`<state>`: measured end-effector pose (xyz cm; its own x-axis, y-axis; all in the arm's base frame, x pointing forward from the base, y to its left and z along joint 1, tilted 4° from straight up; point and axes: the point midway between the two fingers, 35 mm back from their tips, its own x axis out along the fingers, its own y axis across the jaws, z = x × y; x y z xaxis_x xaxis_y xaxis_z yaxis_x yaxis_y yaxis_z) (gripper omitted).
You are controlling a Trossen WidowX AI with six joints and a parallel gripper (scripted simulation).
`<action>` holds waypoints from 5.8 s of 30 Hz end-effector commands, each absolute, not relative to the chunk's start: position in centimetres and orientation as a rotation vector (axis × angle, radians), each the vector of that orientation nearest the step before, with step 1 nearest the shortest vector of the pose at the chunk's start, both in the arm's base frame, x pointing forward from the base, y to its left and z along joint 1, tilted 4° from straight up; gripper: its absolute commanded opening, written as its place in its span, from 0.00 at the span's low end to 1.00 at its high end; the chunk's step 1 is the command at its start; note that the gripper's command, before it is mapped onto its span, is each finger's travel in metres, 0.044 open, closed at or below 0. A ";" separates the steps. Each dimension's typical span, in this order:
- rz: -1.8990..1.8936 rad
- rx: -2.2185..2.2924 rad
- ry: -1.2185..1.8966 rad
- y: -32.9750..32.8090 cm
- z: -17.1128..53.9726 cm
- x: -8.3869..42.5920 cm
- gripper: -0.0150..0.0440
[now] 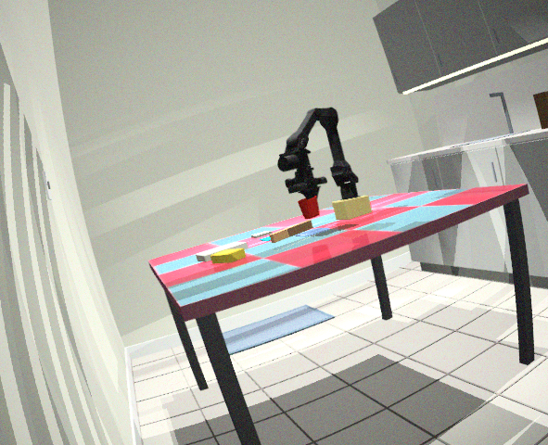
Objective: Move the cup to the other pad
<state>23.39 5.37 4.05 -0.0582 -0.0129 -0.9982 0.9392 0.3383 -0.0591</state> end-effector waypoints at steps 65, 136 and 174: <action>-0.999 0.919 1.378 -5.0 4.5 26.3 0.25; -1.003 0.913 1.371 -16.1 1.1 29.0 0.25; -1.003 0.922 1.364 -16.2 -0.5 28.9 0.47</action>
